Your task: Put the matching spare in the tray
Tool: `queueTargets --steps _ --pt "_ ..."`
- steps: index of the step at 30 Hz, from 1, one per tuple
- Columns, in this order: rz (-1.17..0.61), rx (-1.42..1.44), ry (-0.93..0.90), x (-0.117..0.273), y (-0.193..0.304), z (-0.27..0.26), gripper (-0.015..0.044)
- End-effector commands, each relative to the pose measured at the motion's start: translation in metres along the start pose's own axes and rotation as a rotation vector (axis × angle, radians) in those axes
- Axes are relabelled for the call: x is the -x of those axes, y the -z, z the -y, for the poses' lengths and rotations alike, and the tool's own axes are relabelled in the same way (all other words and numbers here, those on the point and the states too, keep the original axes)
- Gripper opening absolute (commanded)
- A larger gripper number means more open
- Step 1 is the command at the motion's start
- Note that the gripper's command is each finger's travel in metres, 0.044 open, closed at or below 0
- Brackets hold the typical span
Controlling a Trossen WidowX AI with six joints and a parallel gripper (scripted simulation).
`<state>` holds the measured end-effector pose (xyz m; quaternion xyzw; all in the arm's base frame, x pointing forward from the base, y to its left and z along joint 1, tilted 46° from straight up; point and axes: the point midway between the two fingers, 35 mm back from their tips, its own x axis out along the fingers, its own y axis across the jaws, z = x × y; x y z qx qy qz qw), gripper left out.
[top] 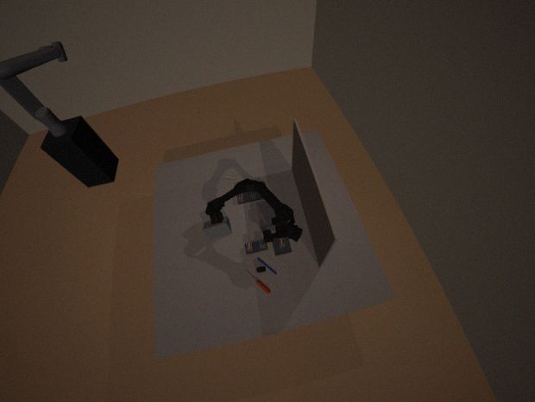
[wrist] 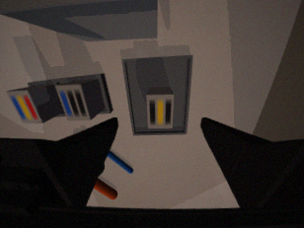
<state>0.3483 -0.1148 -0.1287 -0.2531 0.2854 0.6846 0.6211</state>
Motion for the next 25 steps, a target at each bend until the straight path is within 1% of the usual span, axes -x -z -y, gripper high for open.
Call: queueTargets --steps 1,5,6,25 --pt "-0.014 0.008 0.019 0.0545 -0.0010 -0.0025 0.0440" --pt "-0.014 0.008 0.019 0.0545 -0.0010 -0.0025 0.0440" --pt "-0.020 0.002 0.043 0.0509 0.0010 0.0000 0.0440" --pt "-0.020 0.002 0.043 0.0509 0.0010 0.0000 0.0440"
